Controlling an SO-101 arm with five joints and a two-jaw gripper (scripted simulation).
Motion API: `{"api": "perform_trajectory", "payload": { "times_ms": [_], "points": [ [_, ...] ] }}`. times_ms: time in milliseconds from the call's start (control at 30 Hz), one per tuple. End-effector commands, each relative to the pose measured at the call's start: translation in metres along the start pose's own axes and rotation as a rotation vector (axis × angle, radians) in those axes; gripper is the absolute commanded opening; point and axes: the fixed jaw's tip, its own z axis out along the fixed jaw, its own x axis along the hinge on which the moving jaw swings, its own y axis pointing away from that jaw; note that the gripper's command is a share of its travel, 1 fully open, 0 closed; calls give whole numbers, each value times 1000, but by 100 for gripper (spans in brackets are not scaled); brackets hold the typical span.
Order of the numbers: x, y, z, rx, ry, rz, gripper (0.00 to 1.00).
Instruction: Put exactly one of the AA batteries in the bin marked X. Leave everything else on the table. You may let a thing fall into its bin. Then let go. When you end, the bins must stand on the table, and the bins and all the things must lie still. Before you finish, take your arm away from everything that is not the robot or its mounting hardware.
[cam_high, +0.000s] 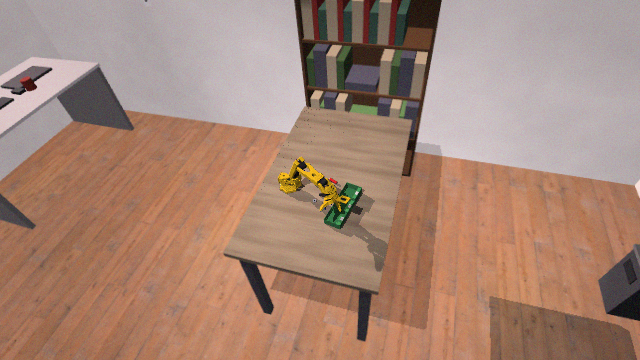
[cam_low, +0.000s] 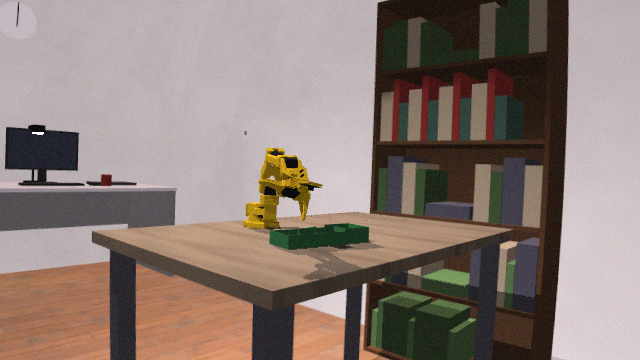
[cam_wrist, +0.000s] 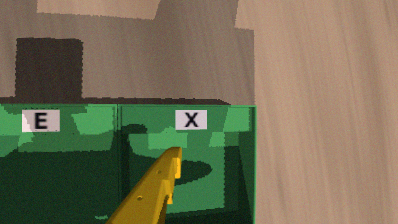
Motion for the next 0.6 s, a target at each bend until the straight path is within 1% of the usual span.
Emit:
{"api": "perform_trajectory", "payload": {
  "times_ms": [0, 167, 567],
  "points": [
    [-7, -5, -1, 15, -32, -1, 100],
    [-2, -3, 4, 7, -9, -1, 100],
    [-1, -3, 4, 5, -4, -1, 100]
  ]
}}
